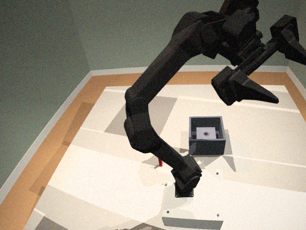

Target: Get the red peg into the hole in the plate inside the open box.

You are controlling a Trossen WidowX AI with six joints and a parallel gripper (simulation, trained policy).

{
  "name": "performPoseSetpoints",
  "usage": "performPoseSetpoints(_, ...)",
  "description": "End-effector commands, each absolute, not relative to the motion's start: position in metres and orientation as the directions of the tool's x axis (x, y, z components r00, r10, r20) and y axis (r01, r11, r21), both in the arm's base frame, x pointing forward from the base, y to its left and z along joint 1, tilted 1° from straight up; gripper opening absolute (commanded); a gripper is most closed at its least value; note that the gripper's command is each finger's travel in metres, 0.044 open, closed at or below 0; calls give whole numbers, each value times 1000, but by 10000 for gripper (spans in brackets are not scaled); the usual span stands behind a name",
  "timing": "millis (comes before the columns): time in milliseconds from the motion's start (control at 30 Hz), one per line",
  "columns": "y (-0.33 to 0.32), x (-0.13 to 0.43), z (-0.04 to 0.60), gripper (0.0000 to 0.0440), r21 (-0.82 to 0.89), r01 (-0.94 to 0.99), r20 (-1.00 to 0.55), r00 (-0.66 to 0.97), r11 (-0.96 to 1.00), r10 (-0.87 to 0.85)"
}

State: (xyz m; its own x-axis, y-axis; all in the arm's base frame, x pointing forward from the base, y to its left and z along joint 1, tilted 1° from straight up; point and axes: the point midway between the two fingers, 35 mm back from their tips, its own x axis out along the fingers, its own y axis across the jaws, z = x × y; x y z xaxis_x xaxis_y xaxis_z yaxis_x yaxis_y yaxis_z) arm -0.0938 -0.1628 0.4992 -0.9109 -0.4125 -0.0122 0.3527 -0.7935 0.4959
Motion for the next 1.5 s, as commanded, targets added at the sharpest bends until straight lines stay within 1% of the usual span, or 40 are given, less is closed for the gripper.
performPoseSetpoints(0,-166,-92,497,417,484,363,-17,-906,-797,-423)
performPoseSetpoints(67,-175,-86,490,439,456,392,-33,-890,-799,-455)
performPoseSetpoints(100,-180,-82,485,440,441,411,-43,-878,-798,-476)
performPoseSetpoints(433,-222,-25,435,440,275,628,-155,-718,-728,-678)
performPoseSetpoints(800,-236,50,376,440,115,834,-300,-489,-540,-819)
performPoseSetpoints(1133,-218,119,321,440,13,956,-449,-256,-293,-856)
performPoseSetpoints(1467,-168,180,265,440,-45,999,-608,-40,-16,-793)
